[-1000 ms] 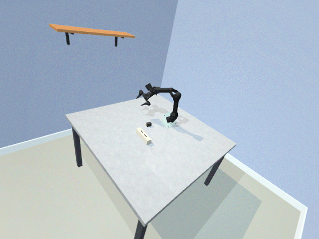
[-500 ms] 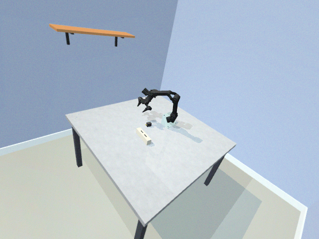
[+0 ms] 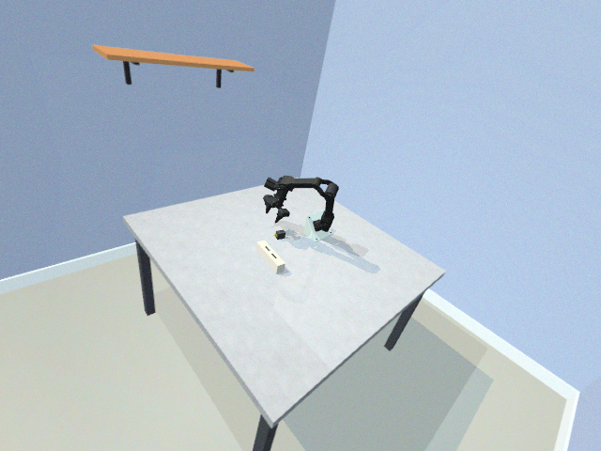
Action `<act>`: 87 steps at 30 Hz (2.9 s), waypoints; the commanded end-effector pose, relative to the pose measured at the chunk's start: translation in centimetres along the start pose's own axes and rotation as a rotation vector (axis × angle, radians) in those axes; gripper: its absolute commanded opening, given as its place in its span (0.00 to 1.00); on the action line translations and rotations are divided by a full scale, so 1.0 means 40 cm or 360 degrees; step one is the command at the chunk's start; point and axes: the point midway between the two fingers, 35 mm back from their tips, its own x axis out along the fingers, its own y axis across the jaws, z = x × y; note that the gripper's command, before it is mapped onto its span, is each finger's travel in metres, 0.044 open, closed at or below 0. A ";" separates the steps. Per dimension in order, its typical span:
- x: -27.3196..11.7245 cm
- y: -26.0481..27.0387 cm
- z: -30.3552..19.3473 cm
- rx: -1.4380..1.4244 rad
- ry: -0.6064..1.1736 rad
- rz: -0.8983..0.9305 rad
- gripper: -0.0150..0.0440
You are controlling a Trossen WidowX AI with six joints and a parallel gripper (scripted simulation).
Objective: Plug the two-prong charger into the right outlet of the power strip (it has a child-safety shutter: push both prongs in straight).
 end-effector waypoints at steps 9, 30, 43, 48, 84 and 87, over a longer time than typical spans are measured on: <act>0.038 0.147 -0.052 0.0254 0.0421 0.0096 1.00; 0.077 0.180 -0.074 0.0301 0.0505 0.0104 1.00; 0.119 0.183 -0.082 0.0301 0.0504 0.0103 1.00; 0.139 0.185 -0.087 0.0301 0.0504 0.0103 1.00; 0.191 0.190 -0.099 0.0289 0.0500 0.0098 0.43; 0.191 0.190 -0.099 0.0289 0.0500 0.0098 0.40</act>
